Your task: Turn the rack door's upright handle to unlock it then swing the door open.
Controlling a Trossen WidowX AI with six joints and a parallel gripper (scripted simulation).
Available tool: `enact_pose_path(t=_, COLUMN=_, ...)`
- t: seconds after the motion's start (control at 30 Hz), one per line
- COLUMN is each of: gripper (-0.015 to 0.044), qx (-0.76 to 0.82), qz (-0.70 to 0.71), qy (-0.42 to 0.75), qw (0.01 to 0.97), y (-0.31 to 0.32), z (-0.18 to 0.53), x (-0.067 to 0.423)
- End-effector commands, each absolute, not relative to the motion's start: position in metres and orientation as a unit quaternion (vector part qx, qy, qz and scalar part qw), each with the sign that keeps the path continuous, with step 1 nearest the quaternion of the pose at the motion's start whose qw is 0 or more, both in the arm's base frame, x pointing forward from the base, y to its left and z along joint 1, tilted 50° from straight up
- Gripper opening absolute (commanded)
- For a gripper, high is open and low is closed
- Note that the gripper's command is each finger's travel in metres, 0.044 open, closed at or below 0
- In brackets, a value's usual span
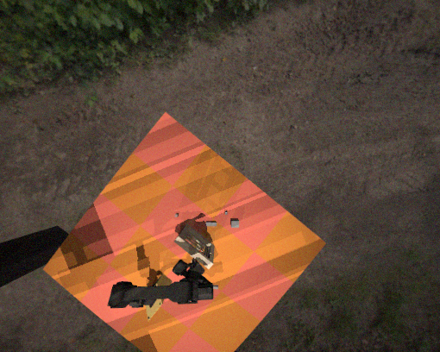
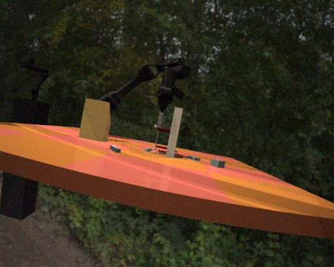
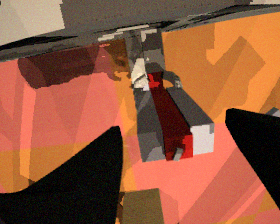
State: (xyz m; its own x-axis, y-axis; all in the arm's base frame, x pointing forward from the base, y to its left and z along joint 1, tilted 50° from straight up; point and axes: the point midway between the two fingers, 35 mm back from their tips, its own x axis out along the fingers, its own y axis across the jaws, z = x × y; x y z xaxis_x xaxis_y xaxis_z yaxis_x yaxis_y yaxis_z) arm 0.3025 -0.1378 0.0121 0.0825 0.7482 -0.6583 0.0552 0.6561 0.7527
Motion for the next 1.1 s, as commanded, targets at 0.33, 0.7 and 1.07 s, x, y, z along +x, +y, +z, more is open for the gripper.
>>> enact_pose_path(t=0.33, gripper=0.0296, qx=0.326, qz=0.261, qy=0.624, qw=0.660, y=-0.119, z=-0.003, x=0.302)
enact_pose_path(t=0.7, gripper=0.0165, qx=0.326, qz=0.262, qy=0.624, qw=0.660, y=-0.113, z=-0.007, x=0.302)
enact_pose_path(t=1.07, gripper=0.0033, qx=0.326, qz=0.262, qy=0.624, qw=0.660, y=-0.113, z=-0.007, x=0.302)
